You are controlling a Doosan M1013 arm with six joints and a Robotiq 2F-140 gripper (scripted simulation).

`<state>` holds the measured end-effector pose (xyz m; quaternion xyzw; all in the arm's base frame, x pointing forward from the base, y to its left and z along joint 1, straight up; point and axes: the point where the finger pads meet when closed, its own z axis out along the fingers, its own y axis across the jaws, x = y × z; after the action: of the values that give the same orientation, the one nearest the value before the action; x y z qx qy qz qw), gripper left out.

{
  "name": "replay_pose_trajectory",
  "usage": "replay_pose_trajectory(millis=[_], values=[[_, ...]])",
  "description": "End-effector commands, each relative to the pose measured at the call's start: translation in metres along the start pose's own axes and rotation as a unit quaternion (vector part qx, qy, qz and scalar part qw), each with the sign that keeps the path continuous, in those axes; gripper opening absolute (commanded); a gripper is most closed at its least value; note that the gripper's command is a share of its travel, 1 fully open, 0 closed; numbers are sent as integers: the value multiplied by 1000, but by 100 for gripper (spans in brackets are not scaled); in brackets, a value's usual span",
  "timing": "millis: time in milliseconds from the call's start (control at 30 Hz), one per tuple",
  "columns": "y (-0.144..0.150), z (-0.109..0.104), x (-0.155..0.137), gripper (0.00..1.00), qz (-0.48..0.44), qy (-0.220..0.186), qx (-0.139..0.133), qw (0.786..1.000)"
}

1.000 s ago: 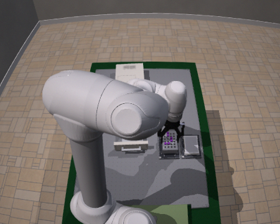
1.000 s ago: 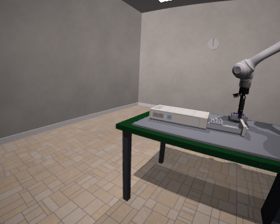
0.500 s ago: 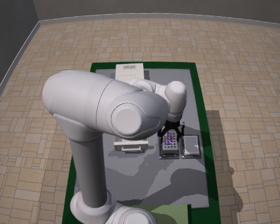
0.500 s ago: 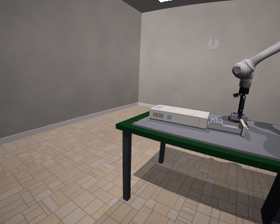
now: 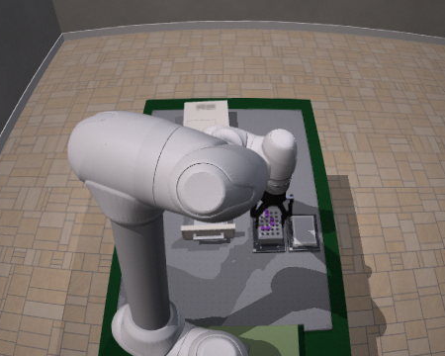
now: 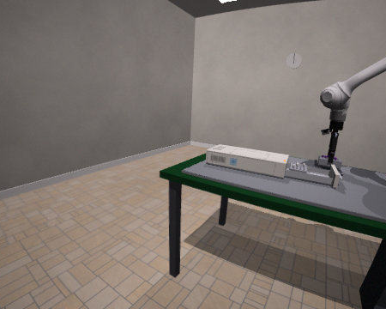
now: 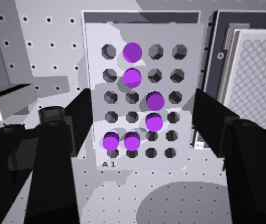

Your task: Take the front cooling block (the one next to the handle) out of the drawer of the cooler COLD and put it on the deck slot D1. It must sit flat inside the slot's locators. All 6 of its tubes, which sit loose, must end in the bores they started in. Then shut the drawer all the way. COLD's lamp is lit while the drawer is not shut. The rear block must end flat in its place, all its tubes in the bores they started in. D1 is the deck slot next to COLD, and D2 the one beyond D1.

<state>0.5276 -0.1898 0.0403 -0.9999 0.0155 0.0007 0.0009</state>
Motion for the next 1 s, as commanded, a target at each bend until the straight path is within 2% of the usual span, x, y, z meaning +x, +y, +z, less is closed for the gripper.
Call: replay_pose_trajectory(millis=[0,967], values=[[0,-1,1,10,0,1,0,1000],[0,3,1,10,0,1,0,1000]])
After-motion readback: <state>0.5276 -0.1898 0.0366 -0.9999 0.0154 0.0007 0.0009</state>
